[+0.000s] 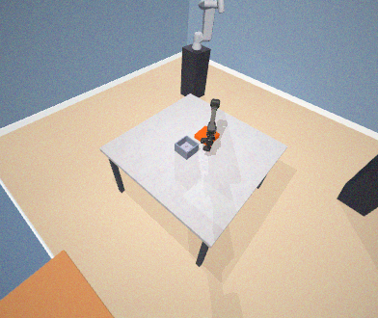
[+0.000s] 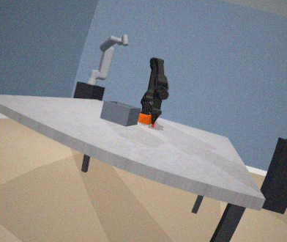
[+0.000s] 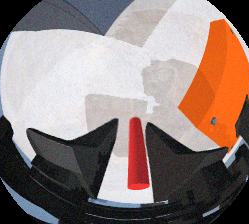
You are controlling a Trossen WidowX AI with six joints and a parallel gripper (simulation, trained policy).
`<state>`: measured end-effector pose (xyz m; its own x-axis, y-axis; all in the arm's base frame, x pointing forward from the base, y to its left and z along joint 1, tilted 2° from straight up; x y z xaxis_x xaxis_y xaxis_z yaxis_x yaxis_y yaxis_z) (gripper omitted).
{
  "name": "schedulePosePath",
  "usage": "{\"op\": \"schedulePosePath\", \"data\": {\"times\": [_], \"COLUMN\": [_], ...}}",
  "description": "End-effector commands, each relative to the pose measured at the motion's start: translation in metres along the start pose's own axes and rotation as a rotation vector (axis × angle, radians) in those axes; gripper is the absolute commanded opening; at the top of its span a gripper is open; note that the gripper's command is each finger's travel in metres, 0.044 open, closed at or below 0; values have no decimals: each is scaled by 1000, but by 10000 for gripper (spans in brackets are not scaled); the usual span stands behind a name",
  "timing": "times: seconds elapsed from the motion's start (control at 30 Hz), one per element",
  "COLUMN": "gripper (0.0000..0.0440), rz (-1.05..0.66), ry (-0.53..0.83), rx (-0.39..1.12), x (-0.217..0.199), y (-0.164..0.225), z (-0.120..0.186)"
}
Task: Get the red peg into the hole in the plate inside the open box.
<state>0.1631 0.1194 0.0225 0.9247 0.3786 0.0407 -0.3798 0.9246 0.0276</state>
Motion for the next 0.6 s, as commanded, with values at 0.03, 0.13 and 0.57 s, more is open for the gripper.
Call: {"op": "schedulePosePath", "data": {"times": [0.03,0.13,0.57], "gripper": [20,0,4], "rz": [15,27,132], "ry": [23,18,-71], "rx": [34,34,-74], "x": [-1,2,15], "y": [1,-1,-20], "z": [0,3,39]}}
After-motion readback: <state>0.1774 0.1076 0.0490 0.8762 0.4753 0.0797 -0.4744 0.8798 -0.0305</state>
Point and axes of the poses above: the point midway between the two fingers, 35 mm back from their tips, its own z axis back along the fingers, its own x axis across the jaws, y = z × x, the point moved 1 cm from there along z, back along the fingers, and after that the axes turned 1 degree about -z, right-handed, at the moved point
